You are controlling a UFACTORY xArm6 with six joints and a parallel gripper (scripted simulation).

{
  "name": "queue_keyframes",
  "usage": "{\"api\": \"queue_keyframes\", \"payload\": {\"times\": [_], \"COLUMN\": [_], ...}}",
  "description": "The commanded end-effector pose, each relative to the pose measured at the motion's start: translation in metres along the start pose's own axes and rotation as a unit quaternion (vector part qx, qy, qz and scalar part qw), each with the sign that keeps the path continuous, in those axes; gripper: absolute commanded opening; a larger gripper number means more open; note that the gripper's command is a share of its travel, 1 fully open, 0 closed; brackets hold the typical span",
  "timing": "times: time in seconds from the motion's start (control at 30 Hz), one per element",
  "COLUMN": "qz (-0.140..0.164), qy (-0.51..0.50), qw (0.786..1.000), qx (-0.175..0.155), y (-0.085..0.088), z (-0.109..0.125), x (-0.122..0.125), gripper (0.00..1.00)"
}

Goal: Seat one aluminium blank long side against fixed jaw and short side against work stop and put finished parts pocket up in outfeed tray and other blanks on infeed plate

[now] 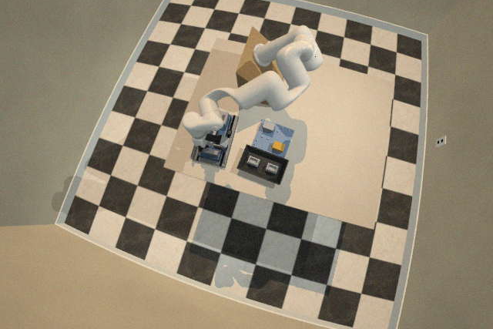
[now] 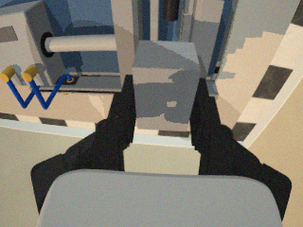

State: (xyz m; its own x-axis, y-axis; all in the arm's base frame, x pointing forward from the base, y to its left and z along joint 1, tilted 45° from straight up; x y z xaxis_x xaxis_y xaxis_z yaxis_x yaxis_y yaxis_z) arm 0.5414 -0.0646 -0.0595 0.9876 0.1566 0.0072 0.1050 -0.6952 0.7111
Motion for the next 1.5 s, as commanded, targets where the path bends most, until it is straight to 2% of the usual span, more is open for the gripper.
{"api": "queue_keyframes", "payload": {"times": [0.0,0.77,1.47], "qz": [0.002,0.002,0.002], "qy": [0.001,0.001,0.001], "qw": [1.0,1.0,1.0], "qx": [-0.001,-0.001,-0.001], "y": [-0.001,-0.014,-0.016], "z": [0.0,0.0,0.0], "x": [0.001,0.001,0.001], "gripper": [0.0,0.0,0.0]}}
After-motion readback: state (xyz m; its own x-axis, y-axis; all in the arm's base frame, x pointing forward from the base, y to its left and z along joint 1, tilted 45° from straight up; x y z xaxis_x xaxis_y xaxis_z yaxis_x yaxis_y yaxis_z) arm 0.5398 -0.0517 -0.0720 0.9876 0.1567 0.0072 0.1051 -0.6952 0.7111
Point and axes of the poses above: the point where the finger pads meet when closed, its own y axis back along the fingers, its own x axis across the jaws, z = x × y, the point moved 9 cm from there along y, back along the fingers, and after that the axes turned 1 degree about -y, right-handed, at the moved point
